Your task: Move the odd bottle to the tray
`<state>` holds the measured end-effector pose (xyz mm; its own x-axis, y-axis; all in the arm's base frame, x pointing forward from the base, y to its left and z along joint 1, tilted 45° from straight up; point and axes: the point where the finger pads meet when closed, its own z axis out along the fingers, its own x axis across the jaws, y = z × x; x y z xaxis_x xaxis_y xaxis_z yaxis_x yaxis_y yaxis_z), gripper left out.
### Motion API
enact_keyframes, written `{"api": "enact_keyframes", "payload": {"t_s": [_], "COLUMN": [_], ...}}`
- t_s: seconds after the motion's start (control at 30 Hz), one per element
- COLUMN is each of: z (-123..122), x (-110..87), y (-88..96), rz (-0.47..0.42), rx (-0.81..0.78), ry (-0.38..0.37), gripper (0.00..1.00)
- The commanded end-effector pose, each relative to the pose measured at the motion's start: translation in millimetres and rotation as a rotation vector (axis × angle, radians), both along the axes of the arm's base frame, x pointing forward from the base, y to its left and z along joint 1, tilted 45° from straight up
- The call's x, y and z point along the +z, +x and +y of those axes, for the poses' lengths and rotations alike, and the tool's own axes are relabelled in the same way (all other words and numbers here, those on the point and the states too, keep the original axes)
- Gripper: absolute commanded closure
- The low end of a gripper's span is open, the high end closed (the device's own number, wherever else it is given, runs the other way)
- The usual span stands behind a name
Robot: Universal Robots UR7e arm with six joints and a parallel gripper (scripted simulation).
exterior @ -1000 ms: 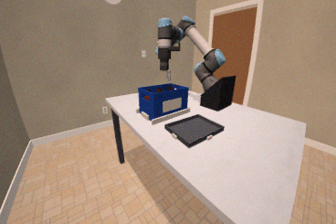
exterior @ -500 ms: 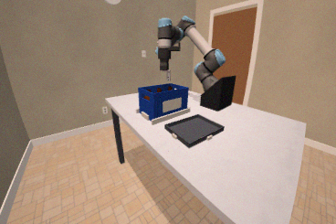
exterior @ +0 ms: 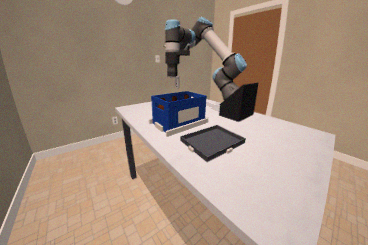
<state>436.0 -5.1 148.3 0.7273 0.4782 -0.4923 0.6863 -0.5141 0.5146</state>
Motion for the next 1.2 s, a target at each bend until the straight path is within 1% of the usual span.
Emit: {"api": "enact_keyframes", "payload": {"t_s": [0.0, 0.07, 0.1, 0.33, 0.37, 1.17], "z": [-31, -42, -45, -46, -45, -45], "x": [30.0, 40.1, 42.5, 43.4, 43.3, 44.0], "y": [41.9, 53.5, 56.1, 57.2, 57.4, 56.9], "rz": [0.001, 0.001, 0.001, 0.001, 0.0, -0.001], "rx": [0.001, 0.001, 0.001, 0.001, 0.003, 0.003], "ry": [0.0, -0.001, -0.001, 0.0, 0.0, 0.0], "gripper": [1.0, 1.0, 1.0, 1.0, 0.0, 0.0]}}
